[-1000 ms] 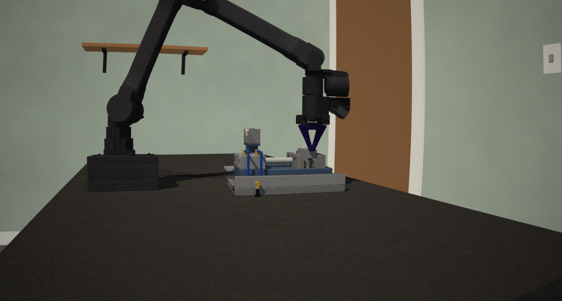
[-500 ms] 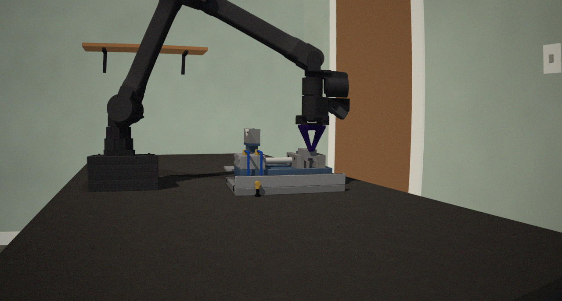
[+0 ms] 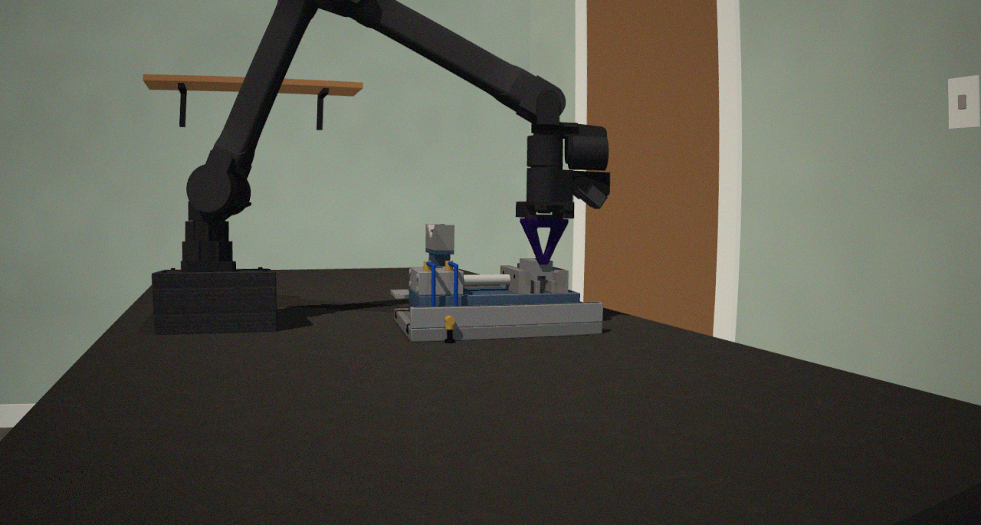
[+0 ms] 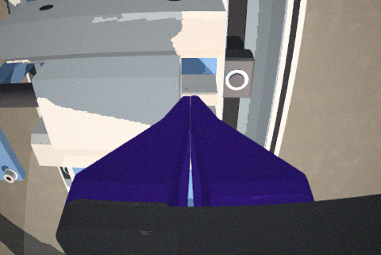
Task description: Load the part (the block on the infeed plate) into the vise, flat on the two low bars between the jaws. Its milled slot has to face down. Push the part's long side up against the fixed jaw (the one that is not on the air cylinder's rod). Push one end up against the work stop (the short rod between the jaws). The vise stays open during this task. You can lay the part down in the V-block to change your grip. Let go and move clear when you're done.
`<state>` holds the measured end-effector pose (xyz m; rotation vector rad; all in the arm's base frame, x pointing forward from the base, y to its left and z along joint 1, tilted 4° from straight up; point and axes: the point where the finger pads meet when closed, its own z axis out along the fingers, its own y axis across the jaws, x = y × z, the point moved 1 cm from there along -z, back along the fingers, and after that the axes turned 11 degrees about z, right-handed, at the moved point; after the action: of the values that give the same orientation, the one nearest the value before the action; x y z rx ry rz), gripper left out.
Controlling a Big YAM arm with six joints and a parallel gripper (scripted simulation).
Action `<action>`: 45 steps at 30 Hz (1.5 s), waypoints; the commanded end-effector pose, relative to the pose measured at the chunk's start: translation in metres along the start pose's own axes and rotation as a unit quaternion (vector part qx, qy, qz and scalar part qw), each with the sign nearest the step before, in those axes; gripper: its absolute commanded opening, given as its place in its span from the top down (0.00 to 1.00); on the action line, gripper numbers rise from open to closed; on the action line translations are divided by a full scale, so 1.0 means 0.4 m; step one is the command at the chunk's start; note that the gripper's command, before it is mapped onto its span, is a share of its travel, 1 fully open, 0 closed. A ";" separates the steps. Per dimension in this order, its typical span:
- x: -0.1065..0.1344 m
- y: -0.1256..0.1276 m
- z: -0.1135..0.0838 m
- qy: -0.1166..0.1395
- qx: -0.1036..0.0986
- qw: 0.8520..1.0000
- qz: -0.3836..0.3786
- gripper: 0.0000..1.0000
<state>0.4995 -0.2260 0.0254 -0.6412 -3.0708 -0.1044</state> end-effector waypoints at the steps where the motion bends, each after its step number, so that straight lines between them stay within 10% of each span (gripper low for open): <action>1: -0.009 0.028 -0.011 -0.008 -0.001 1.000 -0.005 1.00; 45: -0.011 0.036 -0.027 -0.014 -0.001 1.000 -0.006 1.00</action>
<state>0.4990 -0.2253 0.0247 -0.6471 -3.0679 -0.1038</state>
